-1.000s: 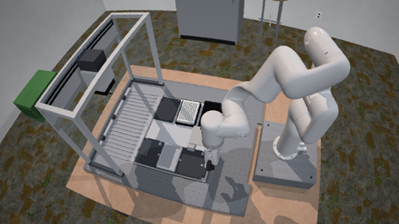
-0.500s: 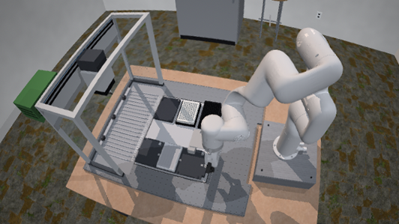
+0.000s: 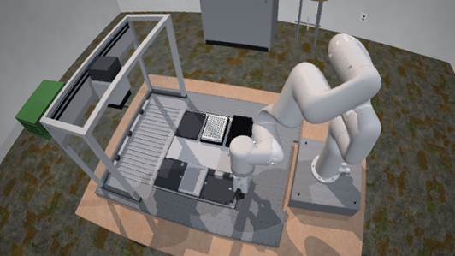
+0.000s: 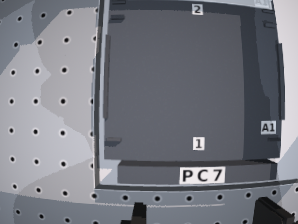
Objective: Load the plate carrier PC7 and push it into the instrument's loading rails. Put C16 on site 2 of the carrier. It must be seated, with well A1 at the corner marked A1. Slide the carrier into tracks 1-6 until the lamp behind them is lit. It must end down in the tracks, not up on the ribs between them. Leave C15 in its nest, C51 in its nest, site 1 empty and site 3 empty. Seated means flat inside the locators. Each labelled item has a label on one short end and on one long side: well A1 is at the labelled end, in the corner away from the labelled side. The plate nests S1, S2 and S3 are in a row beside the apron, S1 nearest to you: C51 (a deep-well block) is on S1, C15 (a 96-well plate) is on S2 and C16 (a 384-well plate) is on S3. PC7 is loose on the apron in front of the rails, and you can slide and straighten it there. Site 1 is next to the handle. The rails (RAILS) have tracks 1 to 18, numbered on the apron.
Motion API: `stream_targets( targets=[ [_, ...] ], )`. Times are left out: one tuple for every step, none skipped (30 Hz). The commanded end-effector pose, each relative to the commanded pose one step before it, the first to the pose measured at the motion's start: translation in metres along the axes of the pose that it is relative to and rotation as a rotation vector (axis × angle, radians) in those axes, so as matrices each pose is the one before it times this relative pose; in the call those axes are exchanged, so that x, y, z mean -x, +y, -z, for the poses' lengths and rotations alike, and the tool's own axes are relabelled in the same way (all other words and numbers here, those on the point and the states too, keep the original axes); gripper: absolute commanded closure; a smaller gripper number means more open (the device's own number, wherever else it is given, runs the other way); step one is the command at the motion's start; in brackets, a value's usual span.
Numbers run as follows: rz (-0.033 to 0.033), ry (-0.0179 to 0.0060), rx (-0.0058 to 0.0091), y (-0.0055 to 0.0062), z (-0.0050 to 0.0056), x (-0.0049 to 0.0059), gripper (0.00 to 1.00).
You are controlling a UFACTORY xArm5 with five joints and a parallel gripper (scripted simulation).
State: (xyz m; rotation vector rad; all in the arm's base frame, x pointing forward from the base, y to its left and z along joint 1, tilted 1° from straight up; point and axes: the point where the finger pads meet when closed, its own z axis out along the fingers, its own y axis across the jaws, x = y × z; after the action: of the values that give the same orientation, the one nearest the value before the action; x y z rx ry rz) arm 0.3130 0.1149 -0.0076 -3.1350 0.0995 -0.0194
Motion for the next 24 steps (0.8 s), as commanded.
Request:
stream_targets(
  targets=[
    [0.00001,0.00237,-0.00106,-0.00043,-0.00608,-0.00113,0.19],
    [0.0,-0.00001,0.0,0.00002,-0.00167,0.0,0.19],
    [0.0,-0.00001,0.0,0.00002,-0.00167,0.0,0.19],
    [0.0,-0.00001,0.0,0.00002,-0.00167,0.0,0.19],
    [0.0,0.0,0.0,0.0,-0.00026,0.0,0.19],
    [0.0,0.0,0.0,0.0,0.0,0.0,0.19],
    [0.0,0.0,0.0,0.0,0.0,0.0,0.19],
    [0.0,0.0,0.0,0.0,0.0,0.0,0.19],
    [0.0,0.0,0.0,0.0,0.0,0.0,0.19],
    [0.0,0.0,0.0,0.0,0.0,0.0,0.19],
    [0.0,0.0,0.0,0.0,0.0,0.0,0.19],
    [0.0,0.0,0.0,0.0,0.0,0.0,0.19],
    [0.0,0.0,0.0,0.0,0.0,0.0,0.19],
    [0.0,0.0,0.0,0.0,0.0,0.0,0.19],
    [0.0,0.0,0.0,0.0,0.0,0.0,0.19],
    [0.0,0.0,0.0,0.0,0.0,0.0,0.19],
    [0.0,0.0,0.0,0.00001,-0.00067,0.0,0.19],
    [0.0,0.0,0.0,0.00001,-0.00067,0.0,0.19],
    [0.0,0.0,0.0,0.00001,-0.00067,0.0,0.19],
    [0.0,0.0,0.0,0.00001,-0.00067,0.0,0.19],
    [0.0,0.0,0.0,0.00001,-0.00067,0.0,0.19],
    [0.0,0.0,0.0,0.00001,-0.00067,0.0,0.19],
    [0.0,0.0,0.0,0.00001,-0.00067,0.0,0.19],
    [0.0,0.0,0.0,0.00001,-0.00067,0.0,0.19]
  ],
)
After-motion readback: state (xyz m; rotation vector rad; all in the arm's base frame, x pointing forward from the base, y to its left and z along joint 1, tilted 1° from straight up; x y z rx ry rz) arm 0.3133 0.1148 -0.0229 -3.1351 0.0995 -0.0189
